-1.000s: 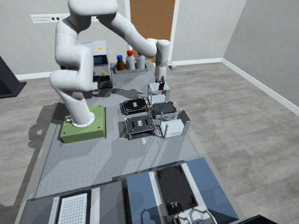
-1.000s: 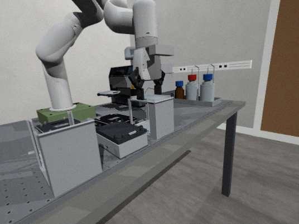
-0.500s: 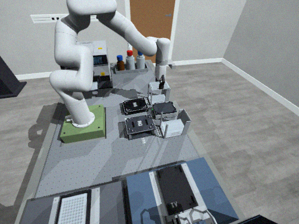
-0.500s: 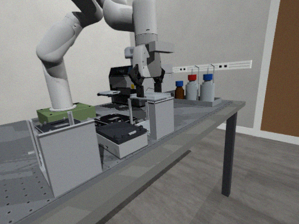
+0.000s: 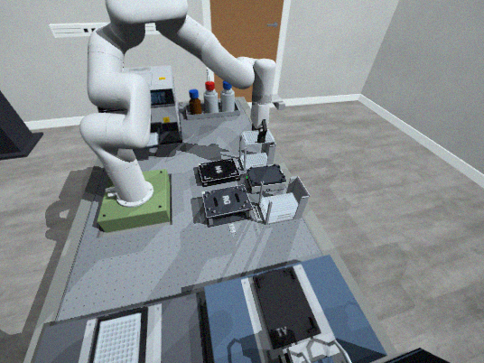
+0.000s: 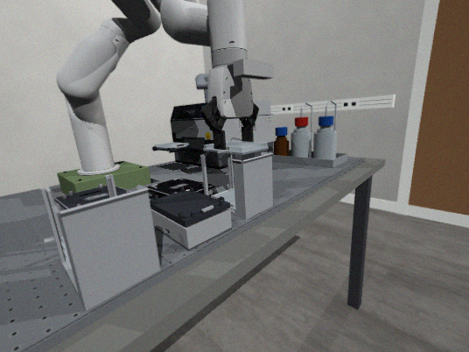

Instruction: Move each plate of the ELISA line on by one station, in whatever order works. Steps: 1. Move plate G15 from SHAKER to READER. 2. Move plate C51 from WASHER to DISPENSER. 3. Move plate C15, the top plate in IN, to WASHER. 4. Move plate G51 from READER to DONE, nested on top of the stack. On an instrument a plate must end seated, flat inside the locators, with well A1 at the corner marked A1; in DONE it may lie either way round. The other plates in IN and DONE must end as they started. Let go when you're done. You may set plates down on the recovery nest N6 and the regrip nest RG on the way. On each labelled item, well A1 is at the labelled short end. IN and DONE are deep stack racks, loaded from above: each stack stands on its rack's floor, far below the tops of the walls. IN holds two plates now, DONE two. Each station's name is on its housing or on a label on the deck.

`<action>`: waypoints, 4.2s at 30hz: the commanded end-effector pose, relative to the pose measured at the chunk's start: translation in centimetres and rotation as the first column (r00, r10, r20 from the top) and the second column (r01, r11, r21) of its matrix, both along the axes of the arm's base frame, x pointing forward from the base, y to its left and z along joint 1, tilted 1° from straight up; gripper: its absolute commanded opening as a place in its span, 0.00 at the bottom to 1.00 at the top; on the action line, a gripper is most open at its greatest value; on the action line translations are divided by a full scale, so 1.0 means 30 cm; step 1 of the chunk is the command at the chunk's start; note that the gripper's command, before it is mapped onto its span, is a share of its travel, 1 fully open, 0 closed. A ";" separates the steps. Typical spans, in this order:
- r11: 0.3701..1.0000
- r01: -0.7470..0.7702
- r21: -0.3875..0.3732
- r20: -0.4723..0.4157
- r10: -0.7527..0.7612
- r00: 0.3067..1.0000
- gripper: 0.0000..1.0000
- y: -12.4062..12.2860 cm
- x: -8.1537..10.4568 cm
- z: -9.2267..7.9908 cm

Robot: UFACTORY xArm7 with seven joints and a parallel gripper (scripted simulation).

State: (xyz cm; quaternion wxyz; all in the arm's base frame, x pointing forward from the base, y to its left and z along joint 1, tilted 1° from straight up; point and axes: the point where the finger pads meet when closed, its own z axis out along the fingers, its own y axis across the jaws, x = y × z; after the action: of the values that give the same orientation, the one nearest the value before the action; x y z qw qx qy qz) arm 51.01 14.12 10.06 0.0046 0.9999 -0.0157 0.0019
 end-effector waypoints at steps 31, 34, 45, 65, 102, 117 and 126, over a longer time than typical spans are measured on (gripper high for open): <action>1.000 0.000 0.001 0.005 0.000 1.000 0.00 0.001 0.004 0.135; 1.000 0.000 0.001 0.005 0.000 1.000 0.00 0.001 0.004 0.149; 1.000 0.000 0.001 0.005 0.000 1.000 0.00 0.002 0.004 0.189; 1.000 -0.023 0.001 0.004 0.023 1.000 0.00 -0.020 -0.002 0.223; 0.958 -0.287 -0.002 0.001 0.287 0.958 0.00 -0.368 -0.093 0.225; 0.908 -0.418 -0.002 -0.001 0.418 0.908 0.00 -0.500 -0.127 0.226; 0.901 -0.434 -0.003 -0.001 0.434 0.901 0.00 -0.568 -0.145 0.227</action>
State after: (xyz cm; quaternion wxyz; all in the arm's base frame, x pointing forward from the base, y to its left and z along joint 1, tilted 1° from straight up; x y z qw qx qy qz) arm 46.67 -2.43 16.70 0.0047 0.9797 0.2003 0.0005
